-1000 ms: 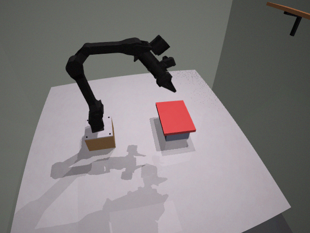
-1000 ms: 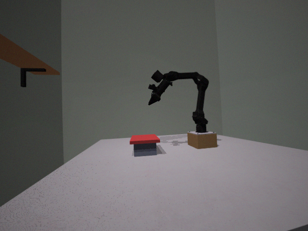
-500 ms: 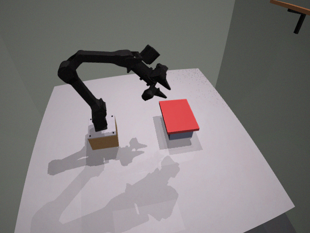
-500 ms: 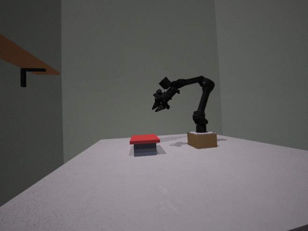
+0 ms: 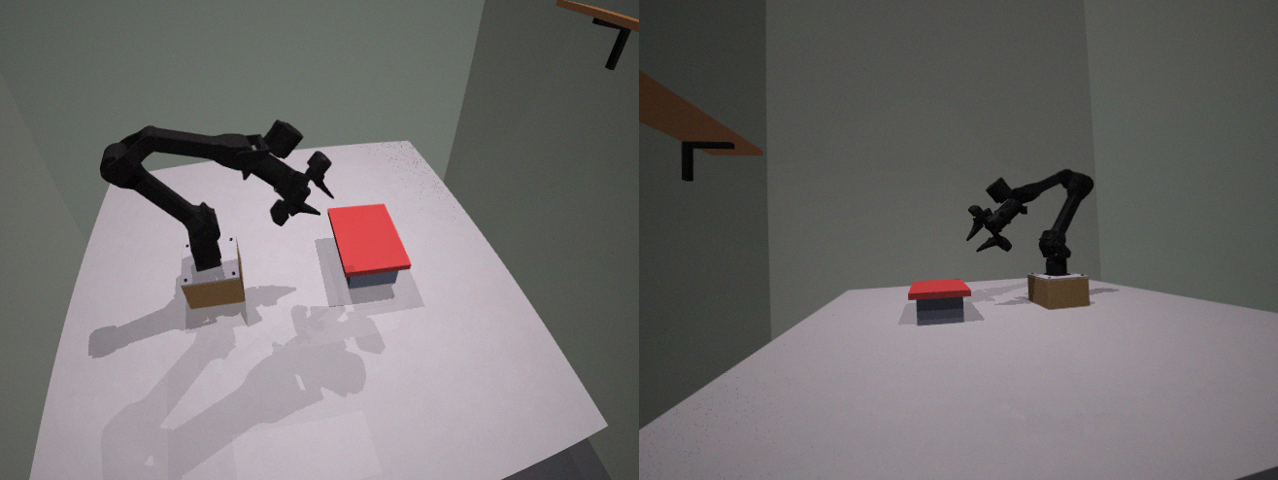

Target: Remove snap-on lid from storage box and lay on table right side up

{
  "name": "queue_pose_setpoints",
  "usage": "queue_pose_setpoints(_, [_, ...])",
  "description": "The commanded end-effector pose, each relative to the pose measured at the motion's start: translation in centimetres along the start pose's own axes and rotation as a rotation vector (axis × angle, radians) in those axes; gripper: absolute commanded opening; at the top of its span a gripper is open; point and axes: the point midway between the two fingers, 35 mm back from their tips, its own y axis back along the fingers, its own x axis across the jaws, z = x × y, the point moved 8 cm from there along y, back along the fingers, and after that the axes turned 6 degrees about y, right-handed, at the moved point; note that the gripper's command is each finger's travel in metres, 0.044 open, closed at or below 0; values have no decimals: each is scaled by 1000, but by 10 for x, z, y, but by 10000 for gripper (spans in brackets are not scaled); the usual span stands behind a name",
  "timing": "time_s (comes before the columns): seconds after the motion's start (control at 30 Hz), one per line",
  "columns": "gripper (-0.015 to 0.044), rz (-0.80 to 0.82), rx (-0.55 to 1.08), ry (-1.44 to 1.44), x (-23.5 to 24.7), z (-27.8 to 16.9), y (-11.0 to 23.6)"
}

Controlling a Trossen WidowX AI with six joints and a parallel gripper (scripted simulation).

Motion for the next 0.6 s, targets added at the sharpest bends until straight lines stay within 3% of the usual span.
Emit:
queue_pose_setpoints(0.0, [235, 31, 52, -219, -22, -12, -1])
queue_pose_setpoints(0.43, [235, 31, 52, -219, -23, -12, -3])
queue_pose_setpoints(0.57, [235, 31, 52, -219, -54, -25, -36])
